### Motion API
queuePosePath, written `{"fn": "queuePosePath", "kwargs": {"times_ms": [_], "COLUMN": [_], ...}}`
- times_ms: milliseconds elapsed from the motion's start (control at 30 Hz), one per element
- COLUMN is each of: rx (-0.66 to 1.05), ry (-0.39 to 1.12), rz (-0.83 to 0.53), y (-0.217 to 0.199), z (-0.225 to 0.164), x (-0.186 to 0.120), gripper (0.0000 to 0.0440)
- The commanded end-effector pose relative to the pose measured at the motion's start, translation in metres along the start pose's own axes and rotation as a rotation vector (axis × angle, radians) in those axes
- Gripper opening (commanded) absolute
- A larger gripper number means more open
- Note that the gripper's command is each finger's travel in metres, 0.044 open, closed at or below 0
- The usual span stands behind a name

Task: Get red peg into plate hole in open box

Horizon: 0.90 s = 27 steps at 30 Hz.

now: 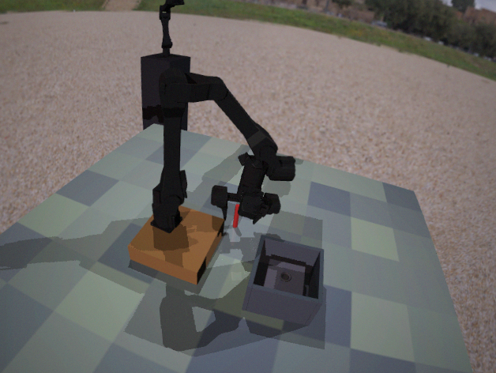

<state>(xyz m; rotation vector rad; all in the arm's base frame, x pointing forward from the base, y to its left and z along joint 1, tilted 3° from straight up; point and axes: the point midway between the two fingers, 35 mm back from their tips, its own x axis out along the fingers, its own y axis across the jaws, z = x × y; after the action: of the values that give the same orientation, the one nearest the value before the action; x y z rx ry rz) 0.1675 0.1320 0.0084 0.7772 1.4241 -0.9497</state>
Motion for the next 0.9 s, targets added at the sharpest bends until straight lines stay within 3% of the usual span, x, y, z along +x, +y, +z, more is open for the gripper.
{"fn": "queuePosePath", "kwargs": {"times_ms": [0, 500, 867], "rx": [0.014, -0.011, -0.123], "ry": [0.011, 0.115, 0.021], "rz": [0.004, 0.012, 0.100], "y": [-0.002, -0.003, 0.004], "z": [-0.002, -0.006, 0.011], "x": [0.009, 0.006, -0.032], "gripper": [0.0378, 0.0000, 0.0003]}}
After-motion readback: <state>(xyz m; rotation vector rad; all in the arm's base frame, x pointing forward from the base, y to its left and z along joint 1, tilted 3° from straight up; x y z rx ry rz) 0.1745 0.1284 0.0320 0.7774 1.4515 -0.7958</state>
